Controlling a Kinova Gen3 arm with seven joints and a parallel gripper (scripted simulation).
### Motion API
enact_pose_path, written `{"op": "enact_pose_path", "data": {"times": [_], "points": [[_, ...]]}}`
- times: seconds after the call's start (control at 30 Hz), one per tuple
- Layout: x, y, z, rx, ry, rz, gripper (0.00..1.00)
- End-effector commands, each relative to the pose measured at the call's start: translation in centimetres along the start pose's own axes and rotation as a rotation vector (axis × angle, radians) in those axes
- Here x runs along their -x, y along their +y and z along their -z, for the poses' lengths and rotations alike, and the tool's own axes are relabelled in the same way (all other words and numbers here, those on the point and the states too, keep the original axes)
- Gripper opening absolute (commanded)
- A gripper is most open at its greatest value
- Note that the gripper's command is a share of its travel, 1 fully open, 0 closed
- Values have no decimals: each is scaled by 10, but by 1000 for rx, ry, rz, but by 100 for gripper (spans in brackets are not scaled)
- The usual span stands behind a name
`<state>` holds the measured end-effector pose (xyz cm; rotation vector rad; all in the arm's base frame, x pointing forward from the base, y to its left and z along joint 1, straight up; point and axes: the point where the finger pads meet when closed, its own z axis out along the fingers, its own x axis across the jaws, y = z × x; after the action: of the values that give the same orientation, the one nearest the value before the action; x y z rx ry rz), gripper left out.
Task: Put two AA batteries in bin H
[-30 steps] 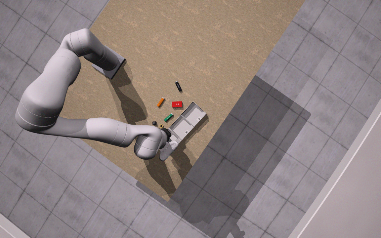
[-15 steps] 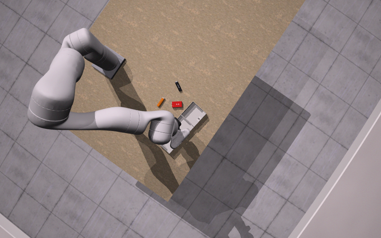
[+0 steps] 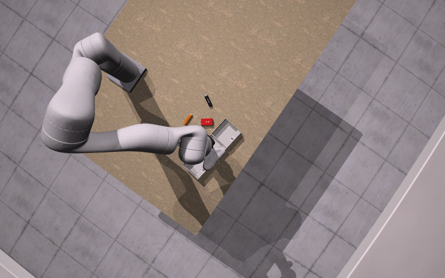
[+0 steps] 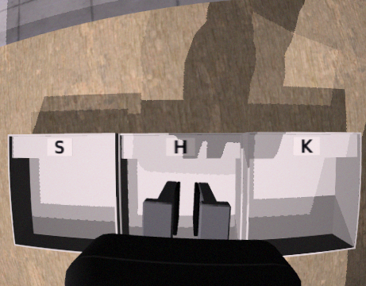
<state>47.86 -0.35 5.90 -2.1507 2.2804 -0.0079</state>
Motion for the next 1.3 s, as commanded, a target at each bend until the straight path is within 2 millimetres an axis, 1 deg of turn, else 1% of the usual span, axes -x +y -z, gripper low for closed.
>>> {"op": "enact_pose_path", "data": {"times": [0.0, 0.1, 0.47, 1.27], "points": [[2, 3, -10, 9, -2, 4, 31], [2, 3, -13, 9, -2, 4, 31], [3, 3, -42, 9, -2, 4, 31], [3, 3, -43, 9, -2, 4, 31]]}}
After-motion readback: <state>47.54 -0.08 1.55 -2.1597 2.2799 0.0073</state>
